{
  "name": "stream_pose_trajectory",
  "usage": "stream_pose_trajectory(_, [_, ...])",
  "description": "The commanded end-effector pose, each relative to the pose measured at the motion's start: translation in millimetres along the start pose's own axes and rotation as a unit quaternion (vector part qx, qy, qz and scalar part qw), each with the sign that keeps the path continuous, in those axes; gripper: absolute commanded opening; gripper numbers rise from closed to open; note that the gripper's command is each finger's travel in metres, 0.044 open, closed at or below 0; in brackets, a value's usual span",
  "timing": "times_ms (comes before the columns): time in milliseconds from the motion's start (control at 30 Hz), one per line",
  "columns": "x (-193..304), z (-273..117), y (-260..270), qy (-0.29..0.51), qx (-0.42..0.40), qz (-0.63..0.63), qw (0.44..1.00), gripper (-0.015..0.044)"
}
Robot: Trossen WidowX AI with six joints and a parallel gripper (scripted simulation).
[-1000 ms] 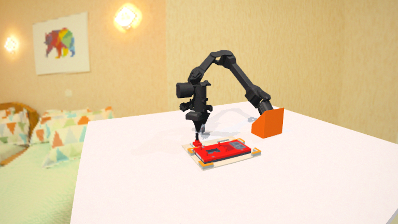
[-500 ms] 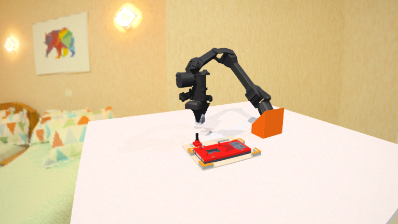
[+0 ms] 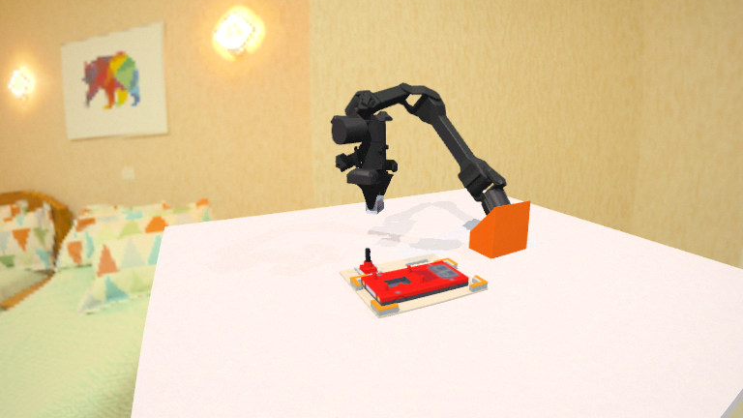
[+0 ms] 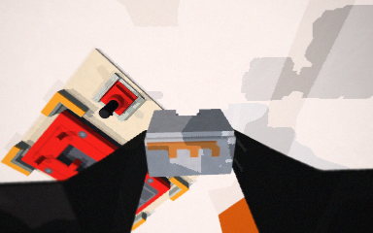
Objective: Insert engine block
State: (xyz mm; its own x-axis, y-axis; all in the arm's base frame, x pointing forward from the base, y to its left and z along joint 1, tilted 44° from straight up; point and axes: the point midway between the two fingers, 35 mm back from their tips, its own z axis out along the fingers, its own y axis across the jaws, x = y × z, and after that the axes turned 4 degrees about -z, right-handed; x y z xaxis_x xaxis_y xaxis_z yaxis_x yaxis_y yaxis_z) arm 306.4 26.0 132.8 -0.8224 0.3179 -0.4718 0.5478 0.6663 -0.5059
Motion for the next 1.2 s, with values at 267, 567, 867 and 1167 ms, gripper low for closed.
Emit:
stream_pose_trajectory(267, [-0.4, 3.1, -0.2, 0.001, -0.001, -0.138, 0.990, 0.0000])
stream_pose_trajectory(567, [-0.3, 5.1, -0.1, 0.001, -0.002, -0.289, 0.957, 0.0000])
stream_pose_trajectory(867, [-0.3, 6.4, -0.1, 0.001, -0.002, -0.434, 0.901, 0.0000])
stream_pose_trajectory(1167, [-0.3, 7.6, 0.0, 0.000, -0.002, -0.568, 0.823, 0.0000])
